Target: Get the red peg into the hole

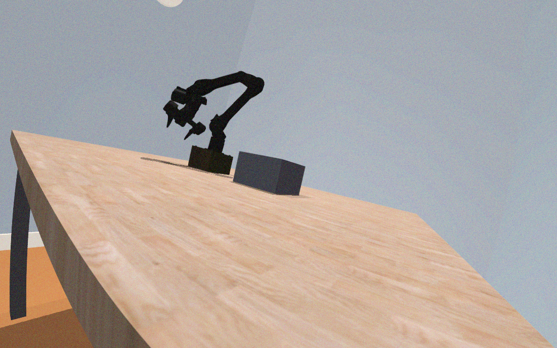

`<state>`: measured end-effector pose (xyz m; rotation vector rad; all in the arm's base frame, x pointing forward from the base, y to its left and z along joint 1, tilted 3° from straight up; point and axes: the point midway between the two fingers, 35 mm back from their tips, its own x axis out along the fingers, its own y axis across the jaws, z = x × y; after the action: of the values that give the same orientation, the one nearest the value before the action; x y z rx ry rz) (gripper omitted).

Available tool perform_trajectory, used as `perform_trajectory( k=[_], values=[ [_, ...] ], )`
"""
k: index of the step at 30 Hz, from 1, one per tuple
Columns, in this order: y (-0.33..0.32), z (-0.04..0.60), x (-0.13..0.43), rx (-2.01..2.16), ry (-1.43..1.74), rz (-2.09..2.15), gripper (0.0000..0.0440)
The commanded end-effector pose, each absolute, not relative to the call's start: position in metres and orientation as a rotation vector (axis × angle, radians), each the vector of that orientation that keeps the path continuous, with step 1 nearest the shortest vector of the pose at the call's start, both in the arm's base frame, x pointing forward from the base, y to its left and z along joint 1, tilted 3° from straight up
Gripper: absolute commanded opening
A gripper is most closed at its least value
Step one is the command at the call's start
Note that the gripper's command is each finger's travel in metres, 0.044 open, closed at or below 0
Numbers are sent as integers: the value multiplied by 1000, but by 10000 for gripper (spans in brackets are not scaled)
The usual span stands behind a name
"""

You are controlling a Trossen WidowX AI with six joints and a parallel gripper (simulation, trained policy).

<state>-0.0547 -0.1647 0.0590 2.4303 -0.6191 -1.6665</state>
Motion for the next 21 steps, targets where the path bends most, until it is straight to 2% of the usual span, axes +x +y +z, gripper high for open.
perform_trajectory(
  k=[1,3,21],
  values=[
    [-168,62,-55,2413,-608,-1671,421],
    [-173,66,-53,2388,-562,-1681,440],
    [-201,116,29,2098,20,-1651,440]
  ],
)
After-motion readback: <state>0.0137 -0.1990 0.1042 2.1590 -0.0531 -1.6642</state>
